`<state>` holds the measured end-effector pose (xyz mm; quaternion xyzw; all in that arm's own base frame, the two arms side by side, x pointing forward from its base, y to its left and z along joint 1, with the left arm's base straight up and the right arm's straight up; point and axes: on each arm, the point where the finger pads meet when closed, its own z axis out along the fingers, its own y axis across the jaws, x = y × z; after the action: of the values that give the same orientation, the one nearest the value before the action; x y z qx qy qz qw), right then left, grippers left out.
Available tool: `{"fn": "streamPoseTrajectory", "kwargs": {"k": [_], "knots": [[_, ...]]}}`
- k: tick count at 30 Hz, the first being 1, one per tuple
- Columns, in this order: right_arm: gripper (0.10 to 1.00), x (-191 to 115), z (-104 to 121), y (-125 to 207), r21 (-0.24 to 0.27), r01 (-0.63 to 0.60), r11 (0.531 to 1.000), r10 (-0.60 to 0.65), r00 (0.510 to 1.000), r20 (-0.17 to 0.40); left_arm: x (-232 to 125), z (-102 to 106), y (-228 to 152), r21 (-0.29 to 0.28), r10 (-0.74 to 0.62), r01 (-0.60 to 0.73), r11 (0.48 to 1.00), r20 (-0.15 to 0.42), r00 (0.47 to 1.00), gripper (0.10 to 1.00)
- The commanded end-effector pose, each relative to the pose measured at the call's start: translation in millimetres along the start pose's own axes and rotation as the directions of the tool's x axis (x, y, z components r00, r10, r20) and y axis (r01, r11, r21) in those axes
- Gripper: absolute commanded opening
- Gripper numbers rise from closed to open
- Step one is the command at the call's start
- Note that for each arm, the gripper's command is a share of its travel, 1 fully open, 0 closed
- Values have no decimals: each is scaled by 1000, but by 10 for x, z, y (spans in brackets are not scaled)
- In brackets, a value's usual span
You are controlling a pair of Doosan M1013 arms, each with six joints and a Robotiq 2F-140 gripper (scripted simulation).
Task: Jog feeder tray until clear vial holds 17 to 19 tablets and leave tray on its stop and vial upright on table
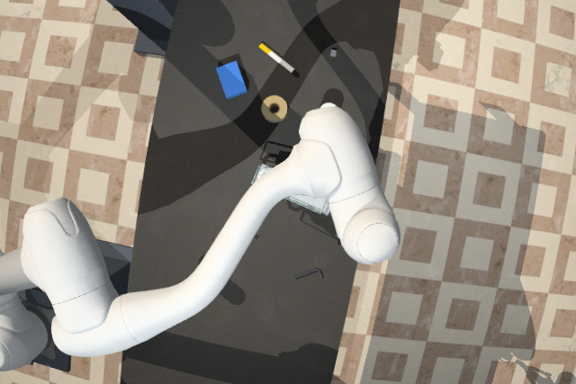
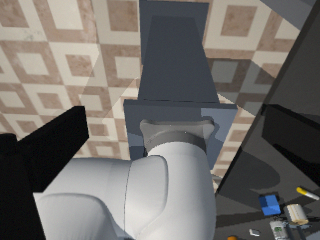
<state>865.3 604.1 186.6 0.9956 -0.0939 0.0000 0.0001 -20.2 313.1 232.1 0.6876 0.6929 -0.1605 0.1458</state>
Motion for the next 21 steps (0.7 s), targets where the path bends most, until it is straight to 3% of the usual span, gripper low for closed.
{"fn": "streamPoseTrajectory", "kwargs": {"k": [1,21], "knots": [[99,1,-22,-2,2,0,1000,0,1000,-1,0,-5,-1,0,0,0,1000,-1,1000,1000],[99,1,-119,-2,2,0,1000,0,1000,-1,0,-5,-1,0,0,0,1000,-1,1000,1000]]}}
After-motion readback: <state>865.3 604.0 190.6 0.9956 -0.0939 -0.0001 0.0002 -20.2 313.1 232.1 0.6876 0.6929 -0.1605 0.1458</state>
